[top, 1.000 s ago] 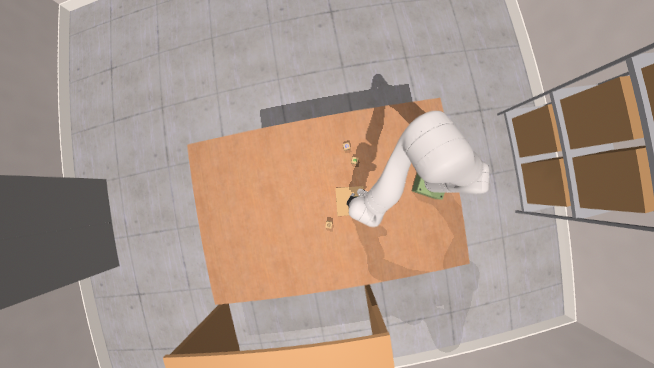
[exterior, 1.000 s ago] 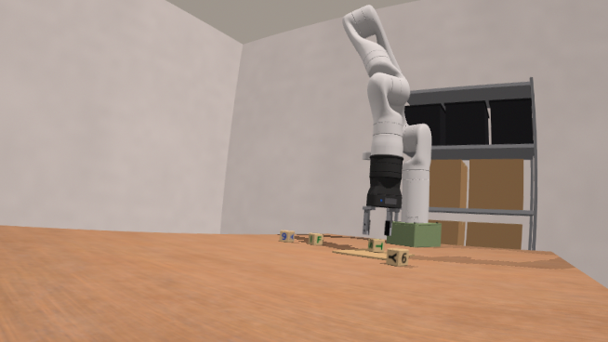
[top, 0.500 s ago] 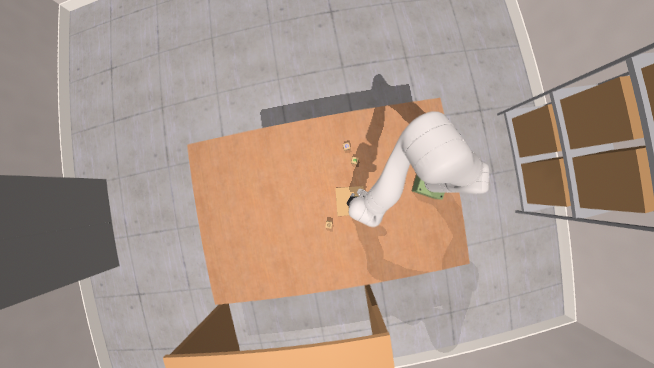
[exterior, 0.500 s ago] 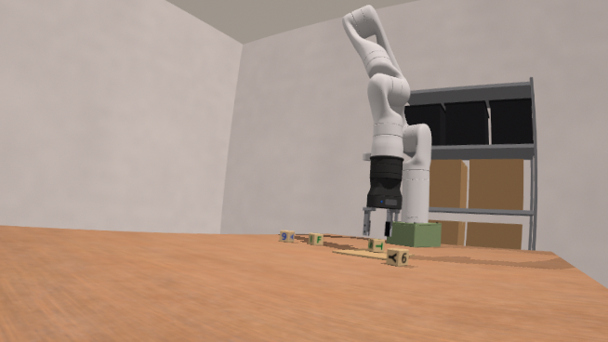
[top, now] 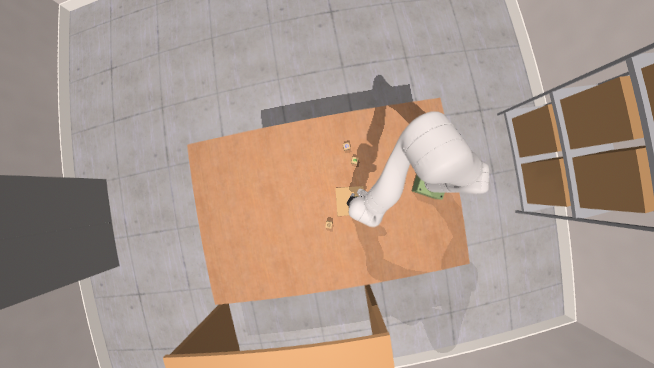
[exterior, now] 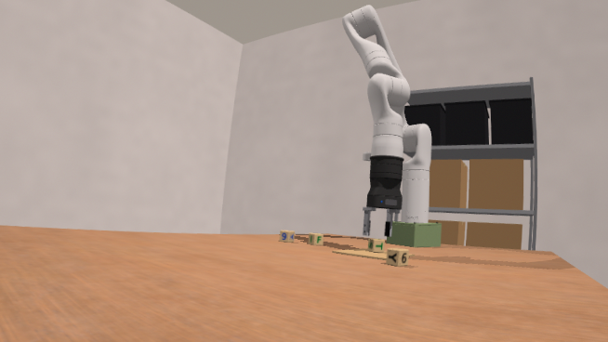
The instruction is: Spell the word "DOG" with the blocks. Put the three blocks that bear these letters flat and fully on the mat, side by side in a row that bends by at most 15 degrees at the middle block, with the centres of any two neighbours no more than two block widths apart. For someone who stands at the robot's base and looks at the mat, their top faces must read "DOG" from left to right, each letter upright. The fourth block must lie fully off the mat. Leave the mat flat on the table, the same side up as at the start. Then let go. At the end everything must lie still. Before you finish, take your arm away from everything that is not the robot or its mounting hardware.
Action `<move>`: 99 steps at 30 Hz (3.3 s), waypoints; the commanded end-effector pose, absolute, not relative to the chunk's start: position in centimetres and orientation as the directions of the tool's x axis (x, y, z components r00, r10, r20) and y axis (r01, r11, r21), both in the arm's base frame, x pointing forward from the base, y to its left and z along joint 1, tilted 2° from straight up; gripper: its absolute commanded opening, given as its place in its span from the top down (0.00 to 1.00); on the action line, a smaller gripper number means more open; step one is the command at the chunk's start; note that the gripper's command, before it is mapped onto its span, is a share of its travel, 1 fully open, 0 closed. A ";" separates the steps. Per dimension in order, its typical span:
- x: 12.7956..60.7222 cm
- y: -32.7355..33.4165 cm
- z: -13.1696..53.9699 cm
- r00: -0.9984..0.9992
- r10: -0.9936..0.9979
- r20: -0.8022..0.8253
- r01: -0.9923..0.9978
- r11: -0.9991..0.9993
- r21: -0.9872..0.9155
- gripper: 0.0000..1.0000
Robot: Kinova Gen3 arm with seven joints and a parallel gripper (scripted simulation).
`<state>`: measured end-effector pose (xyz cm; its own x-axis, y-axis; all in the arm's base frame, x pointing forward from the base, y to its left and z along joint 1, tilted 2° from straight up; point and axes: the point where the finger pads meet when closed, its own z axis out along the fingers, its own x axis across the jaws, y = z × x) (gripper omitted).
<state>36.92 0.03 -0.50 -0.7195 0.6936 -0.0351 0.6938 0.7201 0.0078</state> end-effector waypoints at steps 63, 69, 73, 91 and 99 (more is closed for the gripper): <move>37.0 0.0 -0.4 -0.720 0.694 -0.036 0.694 0.720 0.009 0.00; 37.0 0.0 -0.5 -0.720 0.694 -0.036 0.694 0.720 0.009 0.00; 37.0 0.0 -0.9 -0.720 0.694 -0.036 0.694 0.720 0.009 0.00; 37.1 0.0 -3.9 -0.720 0.694 -0.036 0.694 0.720 0.009 0.00; 37.2 0.0 -4.1 -0.720 0.694 -0.036 0.694 0.720 0.009 0.00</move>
